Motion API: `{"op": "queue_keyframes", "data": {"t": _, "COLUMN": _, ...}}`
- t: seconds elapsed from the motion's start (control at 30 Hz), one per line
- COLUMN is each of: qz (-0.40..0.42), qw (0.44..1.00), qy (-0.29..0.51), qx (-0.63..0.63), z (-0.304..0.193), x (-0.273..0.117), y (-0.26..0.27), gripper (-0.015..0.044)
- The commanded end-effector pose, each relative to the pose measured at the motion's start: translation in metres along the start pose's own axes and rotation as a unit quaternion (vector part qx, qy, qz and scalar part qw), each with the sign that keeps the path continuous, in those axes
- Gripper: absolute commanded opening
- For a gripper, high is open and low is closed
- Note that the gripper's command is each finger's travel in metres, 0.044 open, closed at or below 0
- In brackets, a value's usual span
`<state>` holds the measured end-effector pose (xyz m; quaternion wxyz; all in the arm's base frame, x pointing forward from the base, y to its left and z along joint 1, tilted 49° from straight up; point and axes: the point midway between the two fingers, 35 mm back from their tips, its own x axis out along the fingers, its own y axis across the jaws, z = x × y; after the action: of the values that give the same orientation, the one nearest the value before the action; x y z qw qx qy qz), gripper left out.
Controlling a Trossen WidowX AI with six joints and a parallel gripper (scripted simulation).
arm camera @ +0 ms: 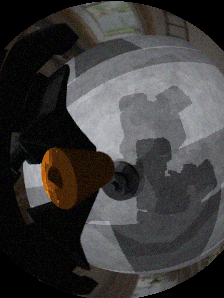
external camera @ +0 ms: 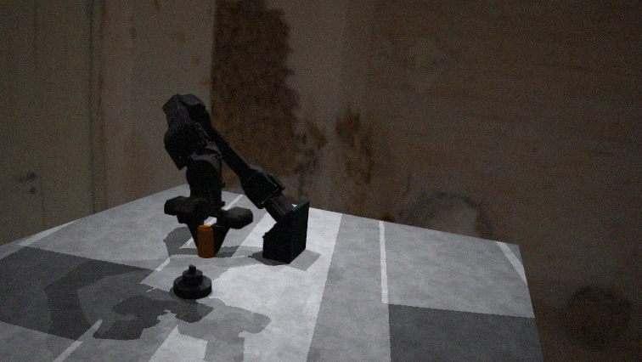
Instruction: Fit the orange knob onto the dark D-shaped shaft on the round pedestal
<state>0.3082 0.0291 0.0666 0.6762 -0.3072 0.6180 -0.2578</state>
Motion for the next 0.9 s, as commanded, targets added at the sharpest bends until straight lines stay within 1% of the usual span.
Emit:
{"op": "queue_keyframes", "data": {"t": 0.0, "qz": -0.005, "qw": 1.000, "qy": -0.004, "qx": -0.002, "z": 0.001, "x": 0.002, "y": -0.014, "gripper": 0.0000}}
{"op": "queue_keyframes", "data": {"t": 0.27, "qz": -0.012, "qw": 1.000, "qy": -0.003, "qx": 0.000, "z": 0.000, "x": 0.009, "y": -0.037, "gripper": 0.0000}}
{"op": "queue_keyframes", "data": {"t": 0.43, "qz": -0.012, "qw": 1.000, "qy": -0.003, "qx": 0.000, "z": 0.001, "x": 0.015, "y": -0.038, "gripper": 0.0000}}
{"op": "queue_keyframes", "data": {"t": 0.67, "qz": -0.012, "qw": 1.000, "qy": -0.003, "qx": 0.000, "z": 0.000, "x": 0.035, "y": -0.038, "gripper": 0.0000}}
{"op": "queue_keyframes", "data": {"t": 0.87, "qz": -0.012, "qw": 1.000, "qy": -0.003, "qx": 0.004, "z": 0.000, "x": 0.032, "y": -0.039, "gripper": 0.0000}}
